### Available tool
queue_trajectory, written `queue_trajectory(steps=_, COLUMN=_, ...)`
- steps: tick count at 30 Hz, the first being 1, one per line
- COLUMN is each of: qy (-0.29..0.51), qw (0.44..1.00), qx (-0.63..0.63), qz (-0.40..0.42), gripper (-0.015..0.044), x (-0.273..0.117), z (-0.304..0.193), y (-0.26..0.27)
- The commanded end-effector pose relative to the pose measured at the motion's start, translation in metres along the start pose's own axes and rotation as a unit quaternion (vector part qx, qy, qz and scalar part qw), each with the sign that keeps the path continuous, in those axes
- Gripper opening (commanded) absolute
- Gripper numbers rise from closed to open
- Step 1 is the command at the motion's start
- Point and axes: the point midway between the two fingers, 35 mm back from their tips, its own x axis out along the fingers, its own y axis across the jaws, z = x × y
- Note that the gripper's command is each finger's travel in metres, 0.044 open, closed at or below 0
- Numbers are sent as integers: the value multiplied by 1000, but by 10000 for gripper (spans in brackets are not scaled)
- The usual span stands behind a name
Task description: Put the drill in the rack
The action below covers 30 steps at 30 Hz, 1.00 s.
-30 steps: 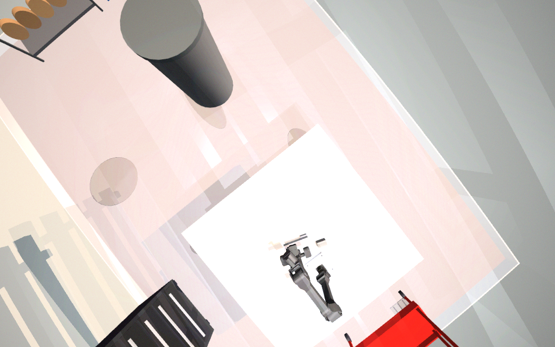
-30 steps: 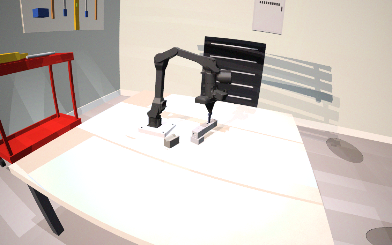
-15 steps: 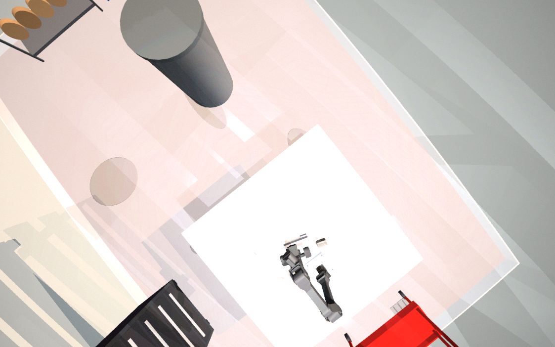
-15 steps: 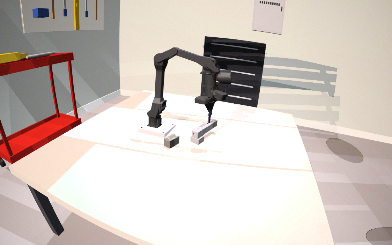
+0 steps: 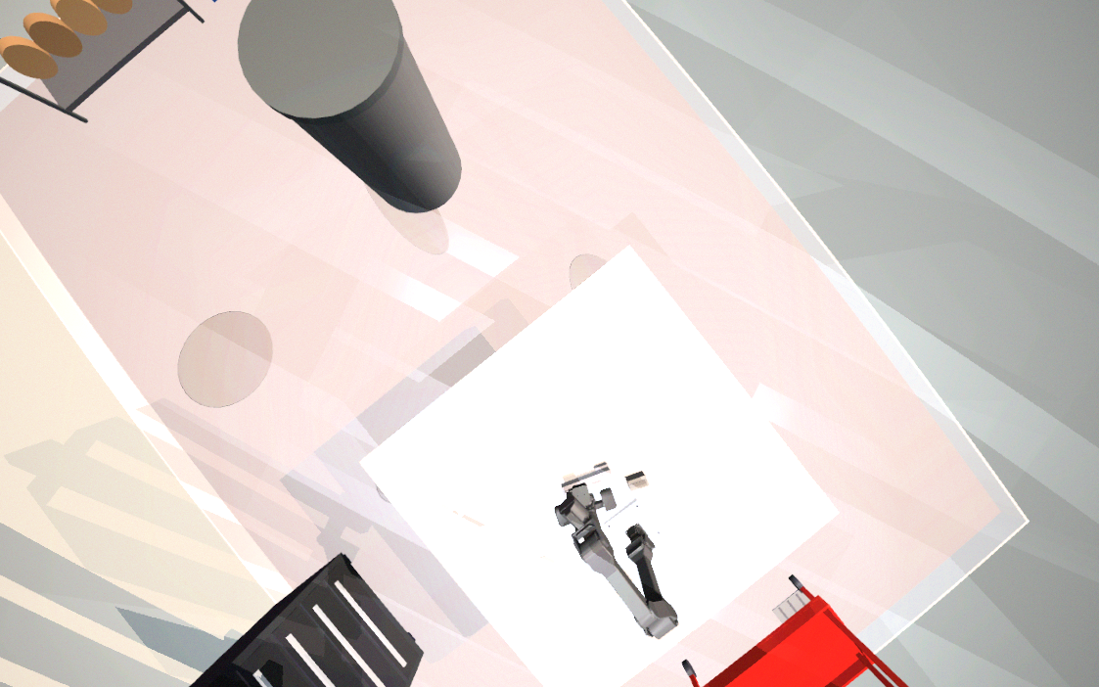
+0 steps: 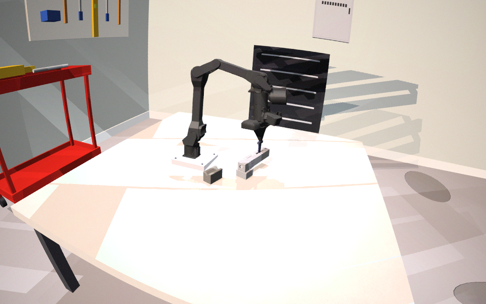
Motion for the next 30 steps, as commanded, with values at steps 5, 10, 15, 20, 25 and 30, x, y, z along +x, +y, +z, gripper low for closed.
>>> queue_trajectory(steps=5, qy=35, qw=999, qx=-4, qz=1, gripper=0, x=25, z=-6, y=7)
queue_trajectory(steps=10, qy=35, qw=999, qx=-4, qz=1, gripper=0, x=26, z=-6, y=7)
queue_trajectory(steps=15, qy=35, qw=999, qx=-4, qz=1, gripper=105, x=9, z=-2, y=7)
queue_trajectory(steps=20, qy=34, qw=999, qx=-4, qz=0, gripper=236, x=-39, z=4, y=4)
queue_trajectory(steps=25, qy=31, qw=1000, qx=-5, qz=1, gripper=368, x=-45, z=6, y=2)
queue_trajectory(steps=30, qy=34, qw=990, qx=-135, qz=6, gripper=440, x=-26, z=12, y=-25)
